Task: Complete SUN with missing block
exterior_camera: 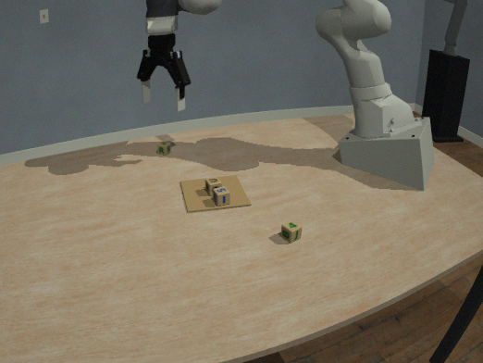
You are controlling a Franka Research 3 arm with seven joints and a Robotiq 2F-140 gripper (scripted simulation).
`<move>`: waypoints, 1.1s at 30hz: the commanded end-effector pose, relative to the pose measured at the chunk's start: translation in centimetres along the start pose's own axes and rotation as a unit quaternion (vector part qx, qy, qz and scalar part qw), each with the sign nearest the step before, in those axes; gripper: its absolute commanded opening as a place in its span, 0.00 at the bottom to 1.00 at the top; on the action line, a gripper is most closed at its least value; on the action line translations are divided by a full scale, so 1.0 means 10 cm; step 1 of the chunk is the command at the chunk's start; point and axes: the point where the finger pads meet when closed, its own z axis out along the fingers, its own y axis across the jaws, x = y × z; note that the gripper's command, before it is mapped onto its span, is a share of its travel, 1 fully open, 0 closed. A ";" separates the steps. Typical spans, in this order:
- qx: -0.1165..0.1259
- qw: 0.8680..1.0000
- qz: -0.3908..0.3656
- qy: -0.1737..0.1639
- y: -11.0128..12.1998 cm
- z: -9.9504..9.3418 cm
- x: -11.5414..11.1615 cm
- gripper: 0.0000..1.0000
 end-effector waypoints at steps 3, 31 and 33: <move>-0.002 0.998 0.070 0.000 0.01 0.01 0.00 1.00; -0.004 0.963 0.270 0.000 0.02 0.02 0.00 1.00; -0.004 0.959 0.283 0.000 0.02 0.02 0.00 1.00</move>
